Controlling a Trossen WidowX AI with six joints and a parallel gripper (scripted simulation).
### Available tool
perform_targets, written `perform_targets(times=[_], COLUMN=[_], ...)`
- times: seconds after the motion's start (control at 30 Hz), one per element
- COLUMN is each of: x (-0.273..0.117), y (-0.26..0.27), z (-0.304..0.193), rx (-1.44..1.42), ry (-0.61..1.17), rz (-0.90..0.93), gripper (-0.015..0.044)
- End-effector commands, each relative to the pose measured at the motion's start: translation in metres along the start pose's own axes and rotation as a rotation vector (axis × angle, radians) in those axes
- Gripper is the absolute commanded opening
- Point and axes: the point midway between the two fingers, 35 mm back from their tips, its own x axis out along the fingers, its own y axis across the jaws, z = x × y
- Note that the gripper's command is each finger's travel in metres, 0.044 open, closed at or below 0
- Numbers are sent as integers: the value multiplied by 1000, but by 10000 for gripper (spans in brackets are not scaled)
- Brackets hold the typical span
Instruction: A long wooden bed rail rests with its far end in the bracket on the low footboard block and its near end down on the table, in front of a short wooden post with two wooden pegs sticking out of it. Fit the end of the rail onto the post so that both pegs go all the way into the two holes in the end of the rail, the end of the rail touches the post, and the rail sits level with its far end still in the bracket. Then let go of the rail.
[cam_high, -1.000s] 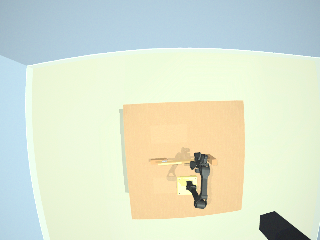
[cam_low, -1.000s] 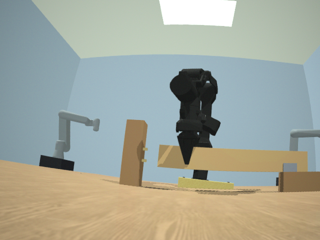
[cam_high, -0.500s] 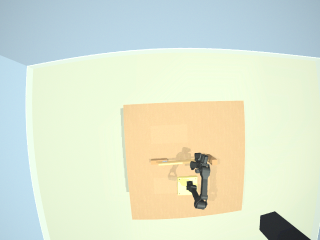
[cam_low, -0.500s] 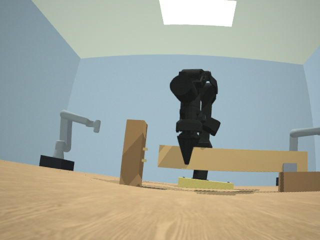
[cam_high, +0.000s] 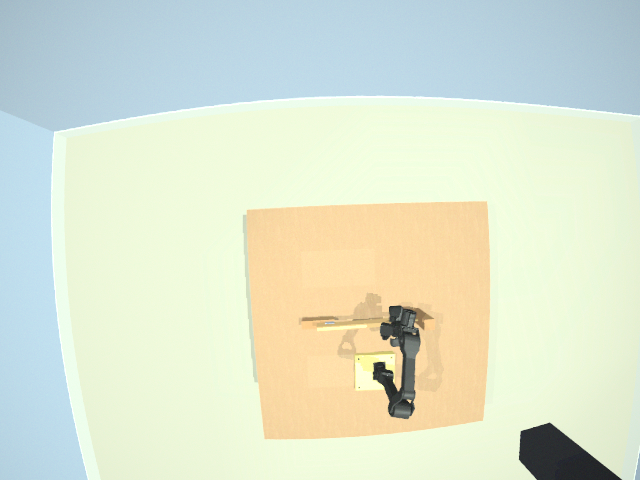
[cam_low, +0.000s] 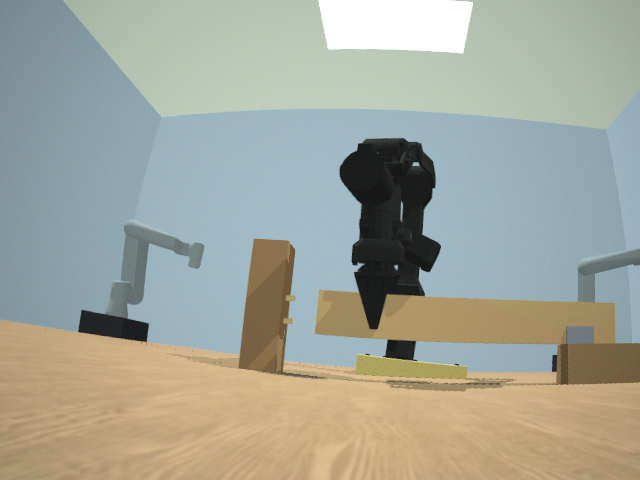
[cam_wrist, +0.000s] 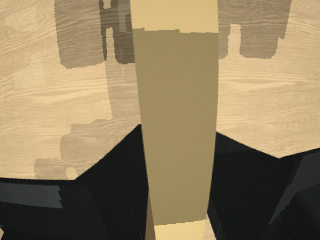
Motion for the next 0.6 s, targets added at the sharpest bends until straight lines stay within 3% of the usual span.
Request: perform_targets(times=[0.0, 0.57], x=[-5, -2], y=[-1, 0], z=[0, -4], rx=[0, 0], ry=[2, 2], rz=[-13, -13], gripper=[0, 0])
